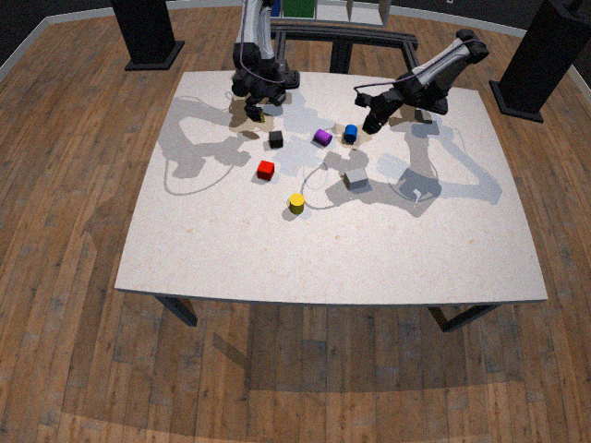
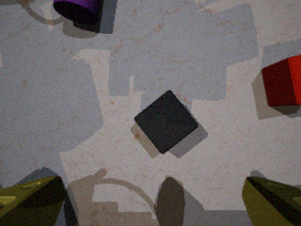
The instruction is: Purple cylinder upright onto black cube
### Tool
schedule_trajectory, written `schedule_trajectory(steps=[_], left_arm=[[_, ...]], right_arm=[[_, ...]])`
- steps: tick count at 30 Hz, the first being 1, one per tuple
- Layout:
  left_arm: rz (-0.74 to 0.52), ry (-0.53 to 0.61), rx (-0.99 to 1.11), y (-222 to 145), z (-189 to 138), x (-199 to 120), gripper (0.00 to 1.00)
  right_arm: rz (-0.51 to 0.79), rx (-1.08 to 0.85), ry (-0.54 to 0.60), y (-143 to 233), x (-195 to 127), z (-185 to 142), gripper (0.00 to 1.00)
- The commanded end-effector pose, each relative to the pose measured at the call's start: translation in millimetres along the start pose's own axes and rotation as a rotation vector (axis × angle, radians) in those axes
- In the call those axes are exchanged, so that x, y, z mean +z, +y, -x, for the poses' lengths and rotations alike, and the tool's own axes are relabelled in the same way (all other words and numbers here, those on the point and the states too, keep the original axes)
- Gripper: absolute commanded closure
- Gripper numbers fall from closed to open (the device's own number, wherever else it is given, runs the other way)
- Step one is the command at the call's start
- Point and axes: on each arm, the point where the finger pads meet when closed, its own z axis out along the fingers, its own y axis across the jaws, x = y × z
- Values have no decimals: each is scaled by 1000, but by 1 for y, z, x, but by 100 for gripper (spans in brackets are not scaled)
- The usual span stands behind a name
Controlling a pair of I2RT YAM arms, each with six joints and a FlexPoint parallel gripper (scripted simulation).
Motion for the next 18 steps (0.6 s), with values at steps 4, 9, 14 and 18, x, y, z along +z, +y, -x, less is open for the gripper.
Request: schedule_trajectory(steps=[4,9,14,18], left_arm=[[-64,-16,41,45,-18,-14,39],[-53,-18,19,89,-35,-22,39],[-41,-20,7,117,-46,-27,39],[-30,-23,0,133,-51,-30,39]], right_arm=[[-92,55,8,-3,6,22,0],[-75,65,14,15,23,45,0],[-71,40,-13,30,31,72,0],[-77,34,-34,40,36,95,0]])
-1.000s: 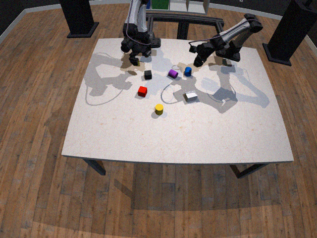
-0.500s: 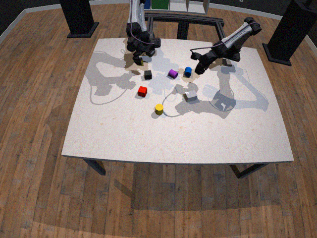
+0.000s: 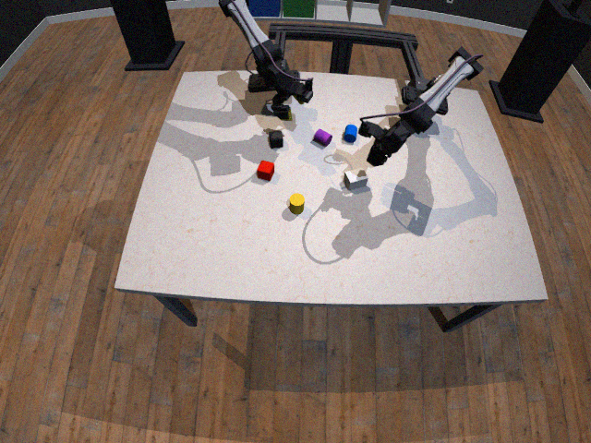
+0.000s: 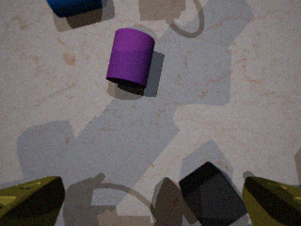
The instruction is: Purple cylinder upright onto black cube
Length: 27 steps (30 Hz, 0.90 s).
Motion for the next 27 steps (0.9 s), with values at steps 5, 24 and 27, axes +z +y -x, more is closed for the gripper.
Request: schedule_trajectory(steps=[5,24,27], left_arm=[[-29,-25,-15,24,-5,-8,39],[67,-344,-90,-2,30,-72,39],[80,-437,-103,-22,38,-91,39]], right_arm=[[-90,46,-16,6,18,50,0],[-41,-20,-2,28,23,57,0],[-14,-43,27,31,22,40,0]])
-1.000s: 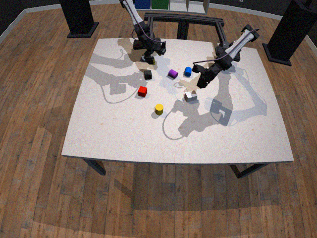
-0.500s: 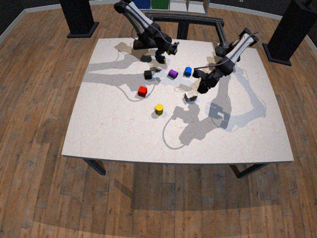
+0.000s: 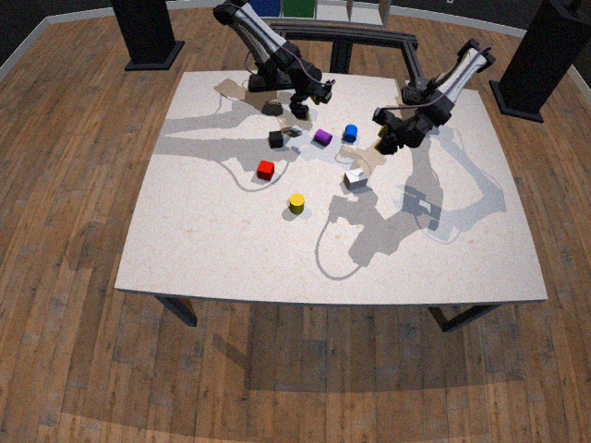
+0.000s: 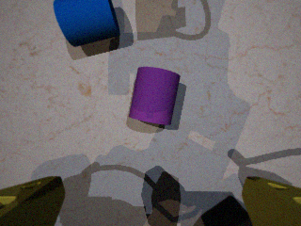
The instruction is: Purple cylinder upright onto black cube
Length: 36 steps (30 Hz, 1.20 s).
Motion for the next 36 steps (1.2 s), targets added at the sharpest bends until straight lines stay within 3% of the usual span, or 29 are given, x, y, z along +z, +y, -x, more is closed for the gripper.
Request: schedule_trajectory(steps=[1,4,12,18,27,36], left_arm=[[86,-228,-15,-15,35,-38,39],[90,-263,-18,-25,38,-44,39],[100,-464,-29,-91,51,-72,39],[105,-577,-9,-117,69,-81,39],[127,-661,11,-110,94,-92,39],[115,-666,-4,-87,116,-83,39]], right_arm=[[21,-43,-25,-2,-8,-6,0],[27,-52,-25,-3,-9,-11,0],[67,-108,-52,-26,-29,-47,0],[16,-76,-73,-56,-43,-70,0],[2,-52,-70,-79,-56,-101,0],[-5,-36,-51,-94,-64,-122,0]])
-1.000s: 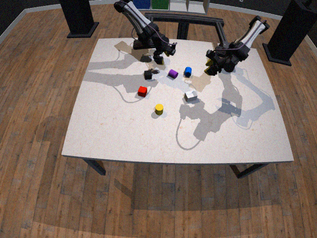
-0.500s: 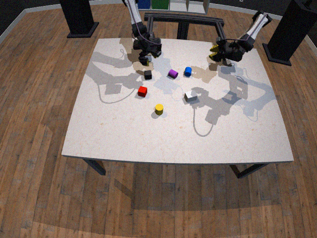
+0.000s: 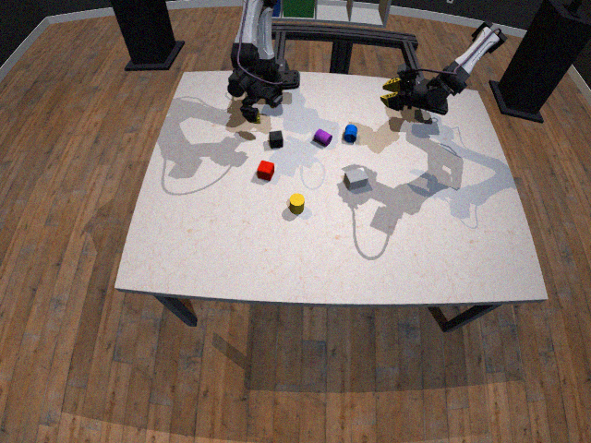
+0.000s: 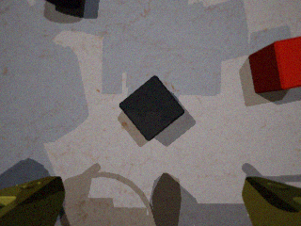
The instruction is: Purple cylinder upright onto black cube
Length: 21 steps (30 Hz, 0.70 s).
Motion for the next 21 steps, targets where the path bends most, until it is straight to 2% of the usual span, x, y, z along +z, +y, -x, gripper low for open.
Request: schedule_trajectory(steps=[1,5,7,8,17,21], left_arm=[[53,-62,45,23,27,6,39],[51,-57,38,28,28,12,39],[48,-52,34,30,28,16,39],[47,-46,31,31,27,18,39],[32,48,-46,24,-13,23,39],[29,67,-52,22,-21,23,39]], right_arm=[[28,-77,-57,-3,-8,9,0],[24,-63,-53,-5,-9,7,0],[5,-58,-57,-10,-8,9,22],[4,-52,-55,-9,-7,9,26],[-74,29,-108,-4,17,27,26],[-99,49,-136,-2,25,36,26]])
